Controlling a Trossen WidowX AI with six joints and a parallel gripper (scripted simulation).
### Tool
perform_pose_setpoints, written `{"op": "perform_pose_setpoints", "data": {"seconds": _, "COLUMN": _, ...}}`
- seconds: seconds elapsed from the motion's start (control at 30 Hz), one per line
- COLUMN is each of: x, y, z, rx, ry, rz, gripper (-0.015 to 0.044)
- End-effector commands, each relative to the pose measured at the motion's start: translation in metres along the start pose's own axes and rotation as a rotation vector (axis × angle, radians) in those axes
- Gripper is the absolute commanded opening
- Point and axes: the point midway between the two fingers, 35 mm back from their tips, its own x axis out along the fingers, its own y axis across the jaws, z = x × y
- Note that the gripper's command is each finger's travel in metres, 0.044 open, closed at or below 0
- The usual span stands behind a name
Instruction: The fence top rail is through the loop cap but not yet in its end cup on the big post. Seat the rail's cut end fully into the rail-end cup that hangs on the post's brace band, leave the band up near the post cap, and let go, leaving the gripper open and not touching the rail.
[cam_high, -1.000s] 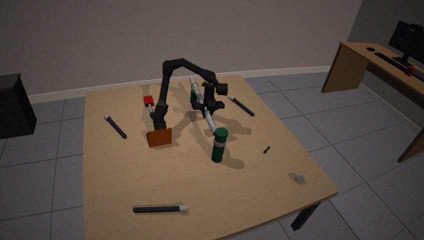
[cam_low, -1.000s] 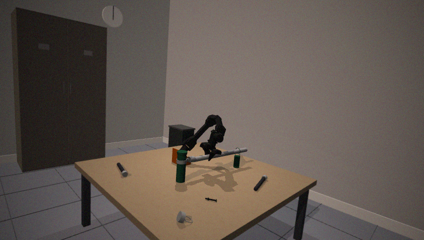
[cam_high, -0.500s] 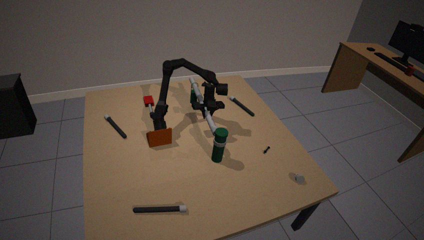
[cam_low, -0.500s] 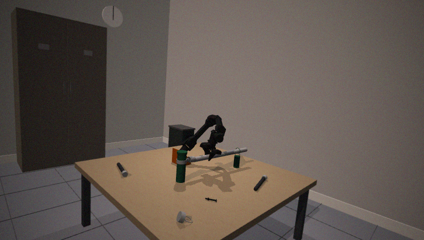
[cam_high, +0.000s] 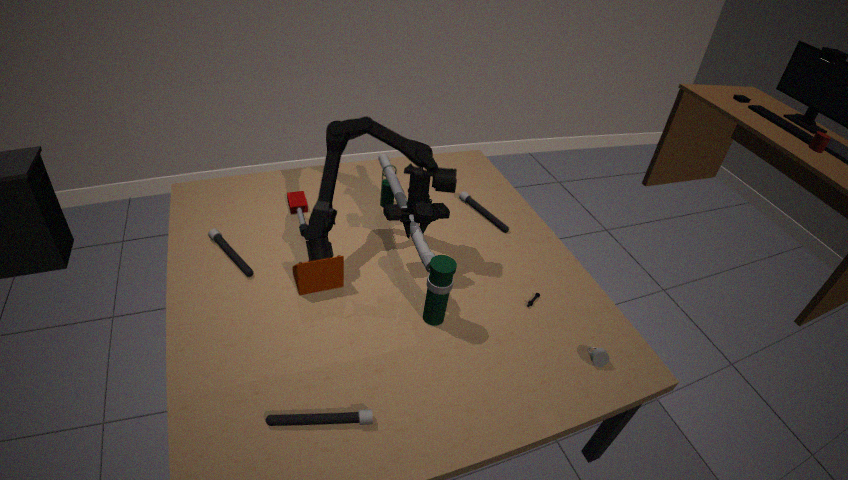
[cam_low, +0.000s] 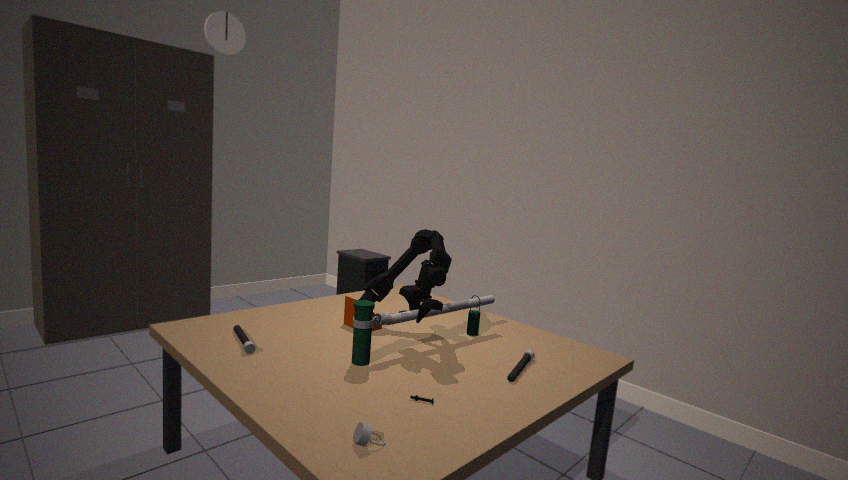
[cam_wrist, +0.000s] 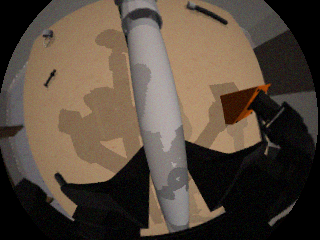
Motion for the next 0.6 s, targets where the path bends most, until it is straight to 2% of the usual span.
{"op": "perform_pose_setpoints", "data": {"seconds": 0.0, "x": -0.0044, "y": 0.0004, "z": 0.0101, "rx": 0.003, "ry": -0.018, "rz": 0.008, "gripper": 0.0000}}
{"op": "perform_pose_setpoints", "data": {"seconds": 0.57, "x": -0.0126, "y": 0.0001, "z": 0.0165, "rx": 0.004, "ry": -0.019, "rz": 0.008, "gripper": 0.0000}}
